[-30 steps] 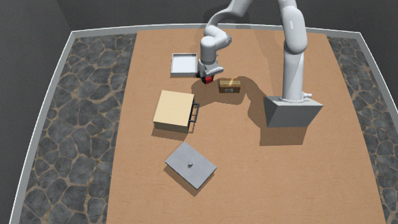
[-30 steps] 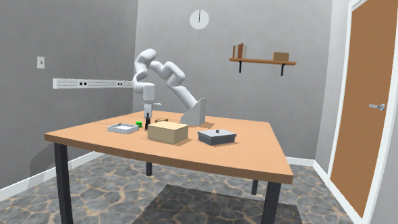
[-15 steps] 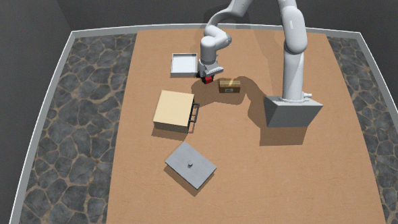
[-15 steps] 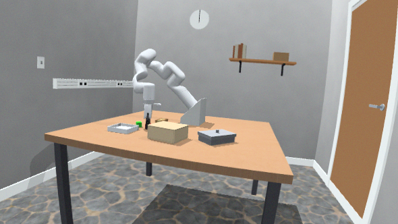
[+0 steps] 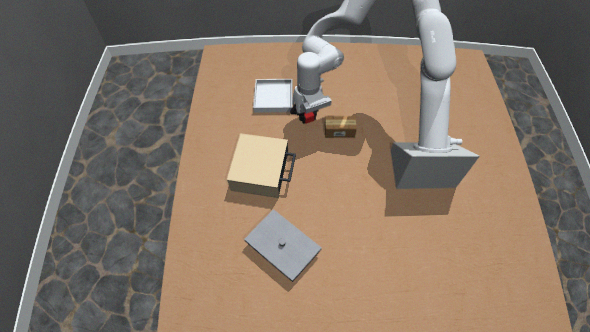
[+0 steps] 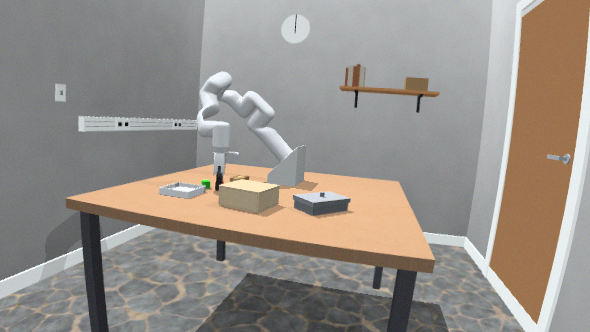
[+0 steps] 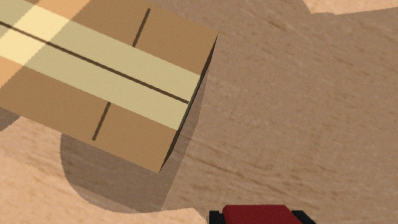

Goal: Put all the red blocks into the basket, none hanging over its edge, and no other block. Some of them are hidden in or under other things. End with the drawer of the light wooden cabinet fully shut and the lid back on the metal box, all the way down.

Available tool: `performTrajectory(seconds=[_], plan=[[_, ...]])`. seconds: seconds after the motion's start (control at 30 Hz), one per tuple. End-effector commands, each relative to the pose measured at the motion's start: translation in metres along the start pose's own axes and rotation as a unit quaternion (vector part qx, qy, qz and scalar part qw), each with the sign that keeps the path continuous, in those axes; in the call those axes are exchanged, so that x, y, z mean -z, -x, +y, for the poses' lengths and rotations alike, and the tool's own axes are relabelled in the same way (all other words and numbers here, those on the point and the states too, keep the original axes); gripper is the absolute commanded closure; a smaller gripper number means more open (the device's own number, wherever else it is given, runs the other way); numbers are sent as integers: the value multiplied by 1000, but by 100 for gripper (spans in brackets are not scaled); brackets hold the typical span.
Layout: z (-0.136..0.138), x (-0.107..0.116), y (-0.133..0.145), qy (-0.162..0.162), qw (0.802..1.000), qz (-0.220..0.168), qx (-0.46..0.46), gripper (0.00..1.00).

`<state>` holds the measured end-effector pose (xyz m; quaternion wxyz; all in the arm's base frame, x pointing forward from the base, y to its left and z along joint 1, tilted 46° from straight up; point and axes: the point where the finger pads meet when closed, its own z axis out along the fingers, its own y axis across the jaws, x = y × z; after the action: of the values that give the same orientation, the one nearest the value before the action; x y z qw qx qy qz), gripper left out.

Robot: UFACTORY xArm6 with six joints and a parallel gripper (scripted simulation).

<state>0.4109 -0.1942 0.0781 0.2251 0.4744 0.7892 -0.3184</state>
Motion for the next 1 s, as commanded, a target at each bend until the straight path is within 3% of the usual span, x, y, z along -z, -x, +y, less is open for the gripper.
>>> performTrajectory(seconds=[0.0, 0.37, 0.83, 0.97], plan=[[1, 11, 1, 1, 1000, -1, 0, 100], [1, 45, 1, 1, 1000, -1, 0, 100], [1, 119, 1, 1, 1000, -1, 0, 100], [1, 128, 1, 1, 1000, -1, 0, 100]])
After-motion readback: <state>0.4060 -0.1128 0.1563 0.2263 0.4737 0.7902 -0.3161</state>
